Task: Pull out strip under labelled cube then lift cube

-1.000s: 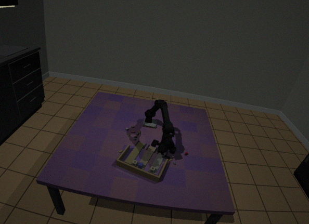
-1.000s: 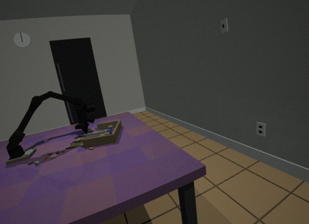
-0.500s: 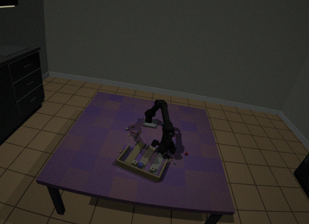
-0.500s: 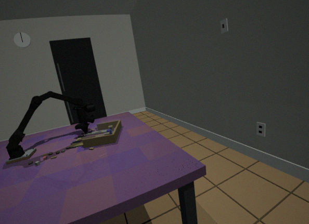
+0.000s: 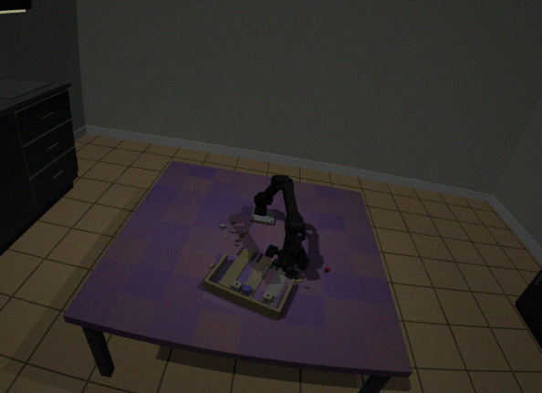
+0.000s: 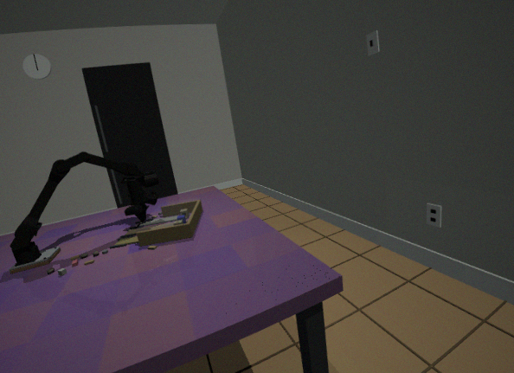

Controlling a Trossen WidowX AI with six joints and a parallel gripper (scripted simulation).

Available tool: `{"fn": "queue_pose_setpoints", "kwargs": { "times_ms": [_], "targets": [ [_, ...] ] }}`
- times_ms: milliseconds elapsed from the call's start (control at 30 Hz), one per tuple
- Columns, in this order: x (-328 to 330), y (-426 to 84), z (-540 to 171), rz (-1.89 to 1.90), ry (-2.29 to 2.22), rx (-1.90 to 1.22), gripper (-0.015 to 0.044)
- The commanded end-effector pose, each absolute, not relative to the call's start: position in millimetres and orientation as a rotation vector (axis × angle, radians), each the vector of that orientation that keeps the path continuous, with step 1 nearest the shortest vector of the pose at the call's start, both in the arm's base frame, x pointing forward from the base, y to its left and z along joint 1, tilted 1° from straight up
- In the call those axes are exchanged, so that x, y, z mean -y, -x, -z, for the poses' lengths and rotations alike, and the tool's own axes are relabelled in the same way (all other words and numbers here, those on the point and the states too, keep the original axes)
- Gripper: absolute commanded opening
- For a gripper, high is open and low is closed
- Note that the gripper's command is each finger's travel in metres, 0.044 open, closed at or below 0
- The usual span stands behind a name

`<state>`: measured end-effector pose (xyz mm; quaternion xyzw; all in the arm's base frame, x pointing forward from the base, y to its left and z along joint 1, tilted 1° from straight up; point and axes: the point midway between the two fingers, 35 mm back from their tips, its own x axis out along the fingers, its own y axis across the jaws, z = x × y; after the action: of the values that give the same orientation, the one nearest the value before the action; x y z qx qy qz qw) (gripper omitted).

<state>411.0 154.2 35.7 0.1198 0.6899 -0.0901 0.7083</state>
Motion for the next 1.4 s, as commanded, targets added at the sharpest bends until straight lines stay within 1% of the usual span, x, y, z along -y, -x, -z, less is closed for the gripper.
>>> {"fn": "queue_pose_setpoints", "kwargs": {
  "times_ms": [0,1367],
  "targets": [
    [-154,-412,-32,0.205,-0.264,-1.529,0.0],
    [-171,-355,-28,0.204,-0.265,-1.535,0.0]
  ]
}}
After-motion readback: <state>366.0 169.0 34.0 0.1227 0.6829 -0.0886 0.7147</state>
